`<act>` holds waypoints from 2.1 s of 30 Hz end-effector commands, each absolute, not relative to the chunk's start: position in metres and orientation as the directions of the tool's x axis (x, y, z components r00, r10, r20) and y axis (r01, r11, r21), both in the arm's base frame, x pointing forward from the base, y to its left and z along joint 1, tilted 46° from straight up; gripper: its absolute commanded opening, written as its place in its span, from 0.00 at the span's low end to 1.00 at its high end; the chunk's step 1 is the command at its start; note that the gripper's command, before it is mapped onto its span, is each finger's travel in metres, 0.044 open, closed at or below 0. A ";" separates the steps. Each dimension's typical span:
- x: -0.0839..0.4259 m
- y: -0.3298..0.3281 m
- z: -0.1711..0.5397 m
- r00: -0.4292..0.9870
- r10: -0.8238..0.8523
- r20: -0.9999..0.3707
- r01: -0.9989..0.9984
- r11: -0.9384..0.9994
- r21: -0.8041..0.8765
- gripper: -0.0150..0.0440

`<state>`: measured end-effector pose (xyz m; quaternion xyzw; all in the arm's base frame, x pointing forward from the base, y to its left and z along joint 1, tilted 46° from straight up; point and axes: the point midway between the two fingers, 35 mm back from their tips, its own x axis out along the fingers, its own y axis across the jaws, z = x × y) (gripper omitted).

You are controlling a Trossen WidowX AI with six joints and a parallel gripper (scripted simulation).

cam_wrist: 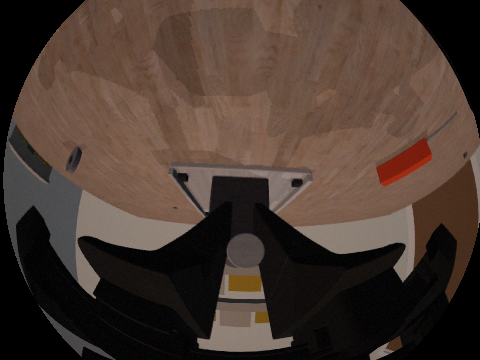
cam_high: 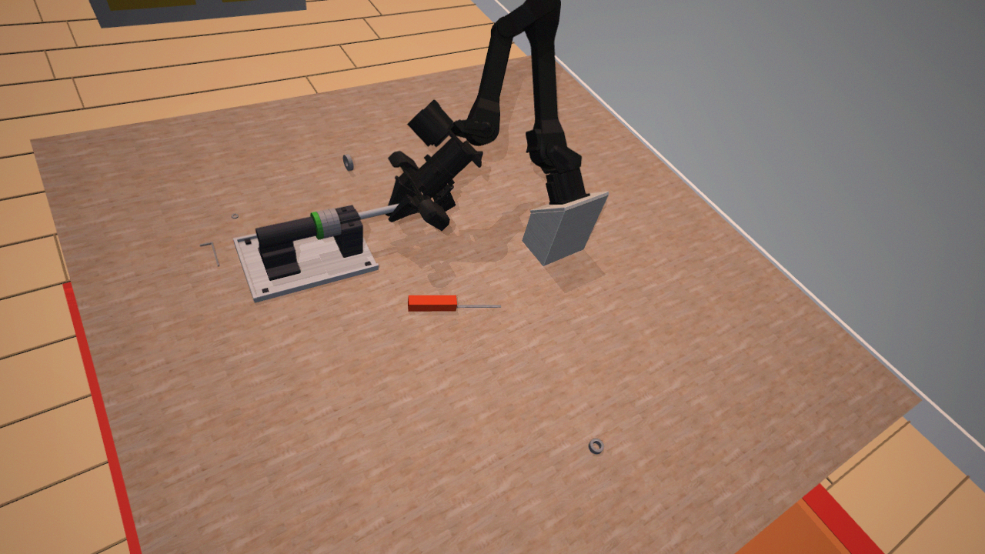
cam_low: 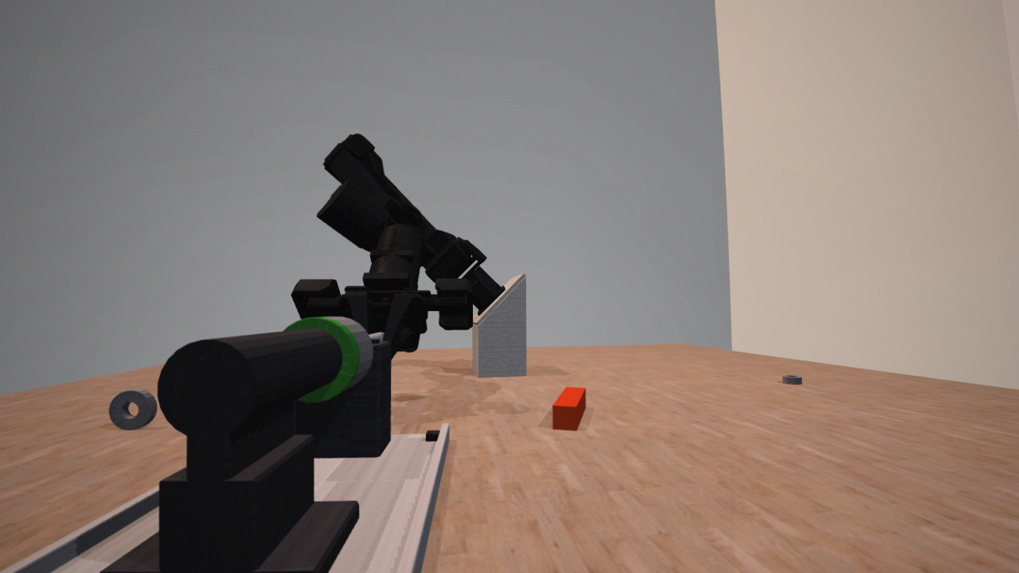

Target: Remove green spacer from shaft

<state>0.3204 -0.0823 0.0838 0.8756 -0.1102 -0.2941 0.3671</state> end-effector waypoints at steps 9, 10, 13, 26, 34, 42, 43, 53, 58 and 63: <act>0.318 -0.083 0.084 0.802 -0.412 -0.432 0.024 -0.701 0.712 0.25; 0.318 -0.083 0.084 0.802 -0.412 -0.432 0.024 -0.701 0.712 0.25; 0.318 -0.083 0.084 0.802 -0.412 -0.432 0.024 -0.701 0.712 0.25; 0.316 -0.083 0.084 0.802 -0.412 -0.432 0.024 -0.701 0.712 0.25; 0.317 -0.083 0.083 0.803 -0.409 -0.434 0.023 -0.706 0.708 0.25; 0.317 -0.083 0.083 0.802 -0.410 -0.433 0.024 -0.704 0.710 0.25; 0.317 -0.083 0.083 0.802 -0.411 -0.433 0.024 -0.703 0.711 0.25; 0.320 -0.082 0.084 0.802 -0.411 -0.432 0.024 -0.702 0.712 0.25; 0.322 -0.082 0.084 0.802 -0.411 -0.432 0.024 -0.702 0.712 0.25; 0.324 -0.082 0.084 0.802 -0.411 -0.432 0.024 -0.702 0.712 0.25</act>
